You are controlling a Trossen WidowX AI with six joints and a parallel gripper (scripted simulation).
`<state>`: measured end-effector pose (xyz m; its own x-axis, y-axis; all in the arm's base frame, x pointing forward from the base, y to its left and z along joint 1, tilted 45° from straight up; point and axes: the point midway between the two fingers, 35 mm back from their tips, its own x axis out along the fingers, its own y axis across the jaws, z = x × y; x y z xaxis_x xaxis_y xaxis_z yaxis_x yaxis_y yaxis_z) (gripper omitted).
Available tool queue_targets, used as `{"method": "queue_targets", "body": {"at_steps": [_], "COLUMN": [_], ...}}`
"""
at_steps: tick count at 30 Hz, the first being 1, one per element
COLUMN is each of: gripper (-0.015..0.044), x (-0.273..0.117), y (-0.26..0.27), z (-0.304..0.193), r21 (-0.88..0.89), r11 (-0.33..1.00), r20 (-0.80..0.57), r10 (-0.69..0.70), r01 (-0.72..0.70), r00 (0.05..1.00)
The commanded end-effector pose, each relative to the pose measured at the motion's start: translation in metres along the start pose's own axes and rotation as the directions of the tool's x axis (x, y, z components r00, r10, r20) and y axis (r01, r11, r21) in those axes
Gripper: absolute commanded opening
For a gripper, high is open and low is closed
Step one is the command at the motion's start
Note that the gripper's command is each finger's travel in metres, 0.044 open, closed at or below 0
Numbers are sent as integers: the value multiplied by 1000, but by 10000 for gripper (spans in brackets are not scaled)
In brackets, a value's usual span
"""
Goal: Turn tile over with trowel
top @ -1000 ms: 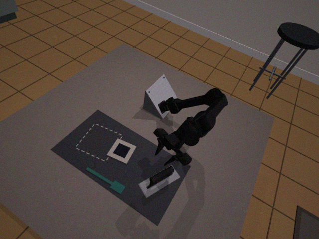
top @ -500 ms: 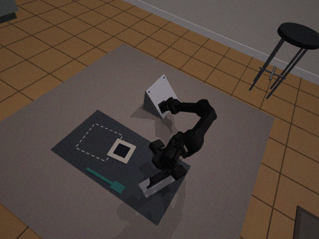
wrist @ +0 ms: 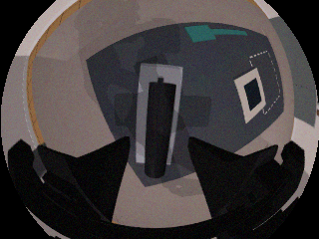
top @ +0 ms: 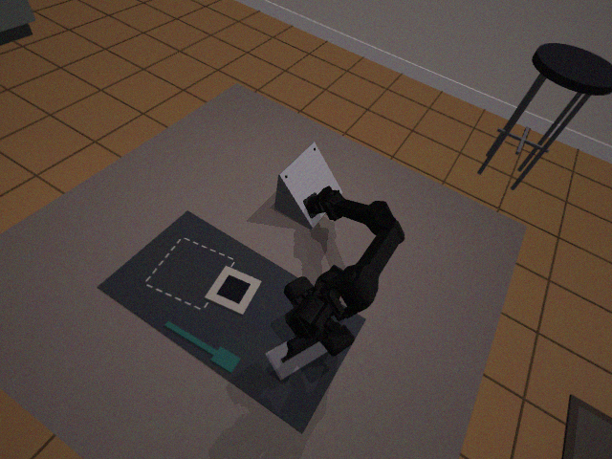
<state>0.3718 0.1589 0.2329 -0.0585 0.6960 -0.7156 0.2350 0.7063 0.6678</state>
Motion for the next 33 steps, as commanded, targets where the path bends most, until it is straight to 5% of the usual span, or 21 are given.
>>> {"method": "queue_targets", "body": {"at_steps": [1,25,29,33], "gripper": [270,270,165,138], "x": [8,44,44,44], "y": [0,-1,-1,-1], "z": [0,-2,-2,-2], "r21": [14,58,58,58], "r11": [1000,998,998,998], "r20": [-13,-43,-43,-43], "r10": [2,-6,-6,-6], "r01": [-2,8,8,8], "r00": [1000,999,999,999]}}
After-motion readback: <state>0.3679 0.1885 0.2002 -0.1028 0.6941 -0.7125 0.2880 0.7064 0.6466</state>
